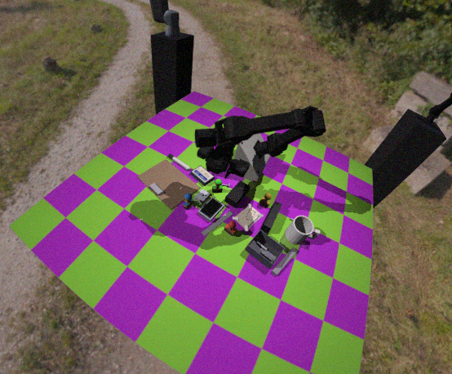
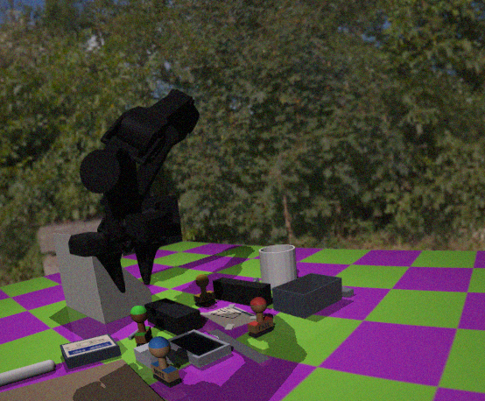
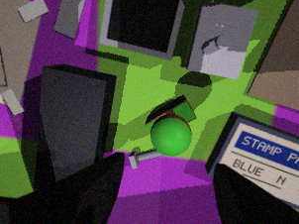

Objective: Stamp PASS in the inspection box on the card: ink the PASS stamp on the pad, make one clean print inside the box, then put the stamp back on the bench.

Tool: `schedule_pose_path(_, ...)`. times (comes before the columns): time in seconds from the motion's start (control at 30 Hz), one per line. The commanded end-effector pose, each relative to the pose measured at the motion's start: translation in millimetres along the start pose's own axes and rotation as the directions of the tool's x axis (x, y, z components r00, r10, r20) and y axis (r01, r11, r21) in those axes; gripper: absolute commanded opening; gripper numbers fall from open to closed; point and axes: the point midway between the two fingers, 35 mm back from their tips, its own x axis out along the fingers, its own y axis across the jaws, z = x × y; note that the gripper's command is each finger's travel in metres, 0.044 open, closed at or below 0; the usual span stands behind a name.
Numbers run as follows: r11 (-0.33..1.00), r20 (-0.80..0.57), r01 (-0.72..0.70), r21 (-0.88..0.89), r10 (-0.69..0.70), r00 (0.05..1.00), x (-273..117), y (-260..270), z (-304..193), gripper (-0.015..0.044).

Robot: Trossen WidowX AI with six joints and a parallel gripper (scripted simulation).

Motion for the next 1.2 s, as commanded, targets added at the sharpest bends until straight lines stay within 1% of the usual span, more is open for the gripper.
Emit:
schedule_pose_path(0.0, 1.0, -0.005, 0.002, 0.012, -0.002, 1.0, 4, -2, 0, 0.0227)
schedule_pose_path(1.17, 1.0, -0.004, 0.001, 0.011, -0.001, 1.0, 62, -2, 1, 0.0227)
